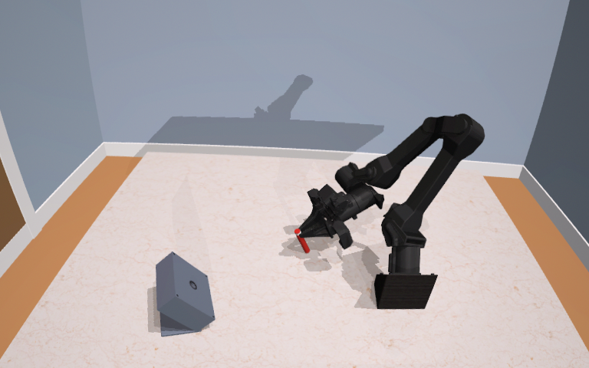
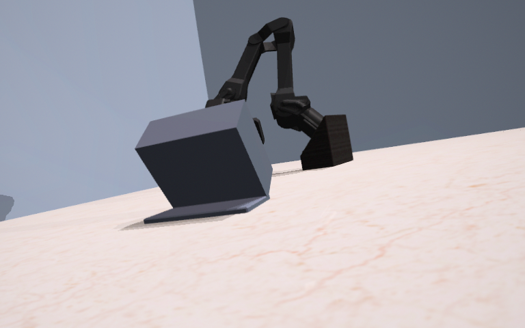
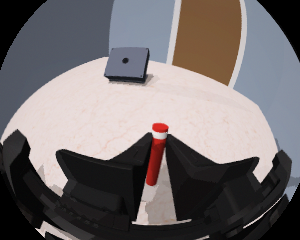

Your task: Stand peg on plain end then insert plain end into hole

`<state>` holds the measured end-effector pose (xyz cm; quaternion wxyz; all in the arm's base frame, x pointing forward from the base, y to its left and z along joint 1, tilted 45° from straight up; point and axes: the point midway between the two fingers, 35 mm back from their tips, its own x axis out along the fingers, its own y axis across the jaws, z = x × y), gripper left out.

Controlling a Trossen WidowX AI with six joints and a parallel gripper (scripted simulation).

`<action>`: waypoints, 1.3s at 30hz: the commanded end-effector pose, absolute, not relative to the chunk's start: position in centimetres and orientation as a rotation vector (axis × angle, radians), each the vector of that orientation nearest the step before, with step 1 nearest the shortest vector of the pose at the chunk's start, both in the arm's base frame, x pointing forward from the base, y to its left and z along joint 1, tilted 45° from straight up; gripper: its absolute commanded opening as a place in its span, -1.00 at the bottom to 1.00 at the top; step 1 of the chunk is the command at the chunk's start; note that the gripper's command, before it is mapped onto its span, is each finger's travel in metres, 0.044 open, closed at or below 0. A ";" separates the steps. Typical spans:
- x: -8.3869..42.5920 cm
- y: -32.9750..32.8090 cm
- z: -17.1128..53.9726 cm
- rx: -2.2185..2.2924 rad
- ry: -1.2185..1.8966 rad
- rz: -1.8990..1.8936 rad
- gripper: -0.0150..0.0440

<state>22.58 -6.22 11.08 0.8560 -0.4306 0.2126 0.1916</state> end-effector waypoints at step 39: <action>21.0 -7.3 10.8 -0.844 0.251 0.504 -0.32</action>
